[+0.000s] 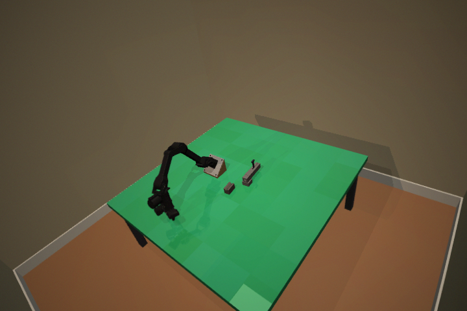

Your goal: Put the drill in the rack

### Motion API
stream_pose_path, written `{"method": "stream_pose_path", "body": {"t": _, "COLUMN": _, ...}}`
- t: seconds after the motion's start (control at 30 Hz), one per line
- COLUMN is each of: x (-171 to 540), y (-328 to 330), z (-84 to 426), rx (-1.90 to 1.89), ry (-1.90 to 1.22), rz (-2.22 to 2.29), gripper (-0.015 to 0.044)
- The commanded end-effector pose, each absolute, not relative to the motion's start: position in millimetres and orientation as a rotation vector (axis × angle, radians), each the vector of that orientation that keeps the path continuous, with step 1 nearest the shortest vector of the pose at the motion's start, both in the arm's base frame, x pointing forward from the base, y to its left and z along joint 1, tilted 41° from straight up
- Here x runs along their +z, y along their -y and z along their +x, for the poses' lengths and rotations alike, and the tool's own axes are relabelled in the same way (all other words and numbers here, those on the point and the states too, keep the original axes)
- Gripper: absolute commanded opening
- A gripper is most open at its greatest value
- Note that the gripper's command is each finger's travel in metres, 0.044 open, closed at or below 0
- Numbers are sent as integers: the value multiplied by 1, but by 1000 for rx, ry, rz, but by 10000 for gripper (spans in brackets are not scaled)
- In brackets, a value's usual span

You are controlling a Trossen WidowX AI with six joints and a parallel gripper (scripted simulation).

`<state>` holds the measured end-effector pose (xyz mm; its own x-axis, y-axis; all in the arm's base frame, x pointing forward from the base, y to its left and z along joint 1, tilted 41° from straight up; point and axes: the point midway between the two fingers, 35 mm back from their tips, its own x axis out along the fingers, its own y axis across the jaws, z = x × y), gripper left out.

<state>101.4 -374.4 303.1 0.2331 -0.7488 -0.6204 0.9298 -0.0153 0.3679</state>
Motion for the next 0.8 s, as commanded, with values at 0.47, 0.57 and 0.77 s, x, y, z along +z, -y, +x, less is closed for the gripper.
{"method": "stream_pose_path", "body": {"t": 0.47, "x": 167, "y": 201, "z": 323, "rx": -925, "ry": -998, "rz": 701, "gripper": 0}}
{"method": "stream_pose_path", "body": {"t": 0.57, "x": 143, "y": 156, "z": 343, "rx": -849, "ry": -1128, "rz": 585, "gripper": 0}}
{"method": "stream_pose_path", "body": {"t": 0.77, "x": 105, "y": 68, "z": 360, "rx": -699, "ry": -1329, "rz": 310, "gripper": 0}}
